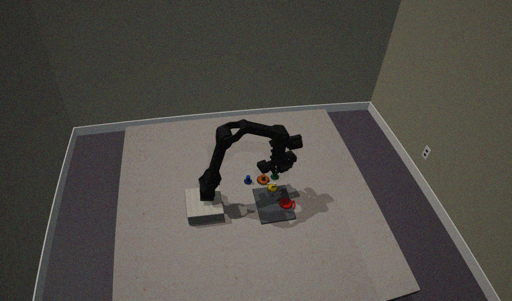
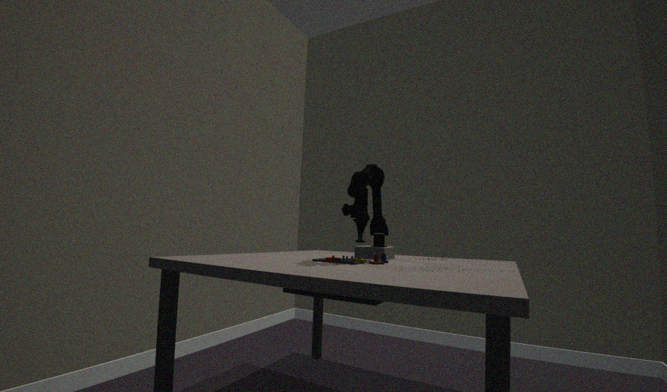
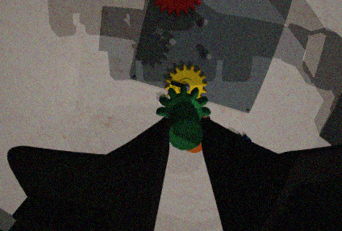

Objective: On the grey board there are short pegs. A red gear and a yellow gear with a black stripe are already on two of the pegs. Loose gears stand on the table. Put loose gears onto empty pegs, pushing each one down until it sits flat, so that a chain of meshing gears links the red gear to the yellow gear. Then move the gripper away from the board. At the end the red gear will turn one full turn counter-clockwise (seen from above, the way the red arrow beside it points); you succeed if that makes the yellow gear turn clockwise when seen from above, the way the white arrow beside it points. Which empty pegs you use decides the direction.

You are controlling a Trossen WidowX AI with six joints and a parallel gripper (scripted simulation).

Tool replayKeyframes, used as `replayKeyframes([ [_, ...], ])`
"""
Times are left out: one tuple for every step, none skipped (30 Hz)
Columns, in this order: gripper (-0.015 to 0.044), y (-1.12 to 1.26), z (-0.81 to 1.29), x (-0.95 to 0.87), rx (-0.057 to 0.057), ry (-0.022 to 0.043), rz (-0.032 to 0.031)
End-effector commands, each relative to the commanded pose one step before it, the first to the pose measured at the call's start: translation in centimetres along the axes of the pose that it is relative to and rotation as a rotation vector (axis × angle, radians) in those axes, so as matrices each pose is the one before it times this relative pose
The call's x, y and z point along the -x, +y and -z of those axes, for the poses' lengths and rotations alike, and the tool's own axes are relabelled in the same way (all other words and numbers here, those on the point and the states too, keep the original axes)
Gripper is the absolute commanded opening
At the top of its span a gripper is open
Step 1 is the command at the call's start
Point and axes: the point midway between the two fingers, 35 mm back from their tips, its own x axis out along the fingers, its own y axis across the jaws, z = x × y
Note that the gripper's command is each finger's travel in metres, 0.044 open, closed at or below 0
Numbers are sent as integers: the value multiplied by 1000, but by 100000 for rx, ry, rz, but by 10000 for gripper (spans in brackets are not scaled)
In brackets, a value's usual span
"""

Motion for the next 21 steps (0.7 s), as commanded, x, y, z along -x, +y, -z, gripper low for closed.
replayKeyframes([
  [0,-235,-993,-536,594,65,263],
  [0,-58,-244,-97,23,-24,4],
  [0,-60,-243,-97,23,-24,4],
  [0,-62,-243,-96,23,-24,4],
  [0,-64,-242,-96,23,-24,4],
  [0,-67,-242,-96,23,-24,4],
  [0,-69,-241,-96,23,-24,5],
  [0,-71,-241,-96,23,-24,5],
  [0,-73,-240,-96,23,-24,5],
  [0,-75,-239,-96,23,-24,5],
  [0,-77,-239,-96,23,-24,5],
  [0,-80,-238,-96,23,-24,5],
  [0,-82,-237,-96,23,-24,6],
  [0,-84,-236,-96,23,-24,6],
  [0,-86,-236,-96,23,-24,6],
  [0,-88,-235,-95,23,-24,6],
  [0,-90,-234,-95,23,-24,6],
  [0,-92,-233,-95,23,-24,7],
  [0,-94,-232,-95,23,-24,7],
  [0,-96,-231,-95,23,-24,7],
  [0,-99,-230,-95,23,-24,7],
])
